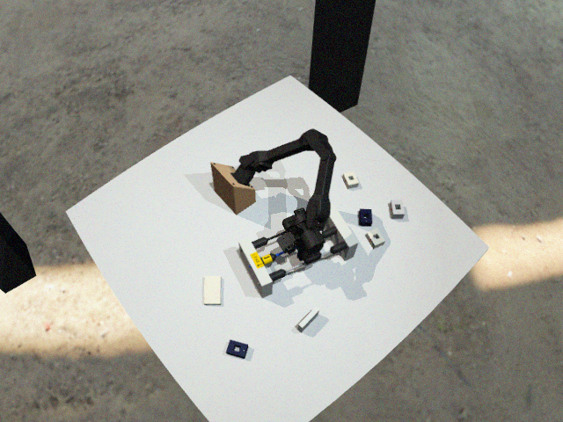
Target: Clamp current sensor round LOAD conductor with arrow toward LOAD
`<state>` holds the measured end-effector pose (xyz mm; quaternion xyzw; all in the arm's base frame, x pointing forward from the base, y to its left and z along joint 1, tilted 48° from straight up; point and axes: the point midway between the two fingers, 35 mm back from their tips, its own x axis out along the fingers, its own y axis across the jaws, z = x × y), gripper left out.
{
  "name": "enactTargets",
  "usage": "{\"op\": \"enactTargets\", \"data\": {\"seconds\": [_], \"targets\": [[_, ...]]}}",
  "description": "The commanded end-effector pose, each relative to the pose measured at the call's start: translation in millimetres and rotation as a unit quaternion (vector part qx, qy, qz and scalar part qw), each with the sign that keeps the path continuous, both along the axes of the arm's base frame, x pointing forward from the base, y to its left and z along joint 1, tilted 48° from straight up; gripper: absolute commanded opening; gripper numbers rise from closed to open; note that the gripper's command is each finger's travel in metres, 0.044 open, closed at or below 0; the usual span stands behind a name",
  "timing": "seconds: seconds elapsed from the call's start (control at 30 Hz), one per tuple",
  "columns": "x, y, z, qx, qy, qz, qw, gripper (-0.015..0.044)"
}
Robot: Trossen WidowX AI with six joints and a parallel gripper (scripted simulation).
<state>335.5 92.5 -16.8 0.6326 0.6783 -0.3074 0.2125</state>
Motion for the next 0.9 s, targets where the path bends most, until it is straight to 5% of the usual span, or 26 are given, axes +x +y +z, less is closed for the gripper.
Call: {"op": "enactTargets", "data": {"seconds": [0.0, 0.53, 0.87], "targets": [[0.2, 0.0, 0.5, 0.000, -0.001, 0.001, 1.000, 0.0393], [0.2, 0.0, 0.5, 0.000, -0.001, 0.001, 1.000, 0.0287], [0.2, 0.0, 0.5, 0.000, -0.001, 0.001, 1.000, 0.0024]]}}
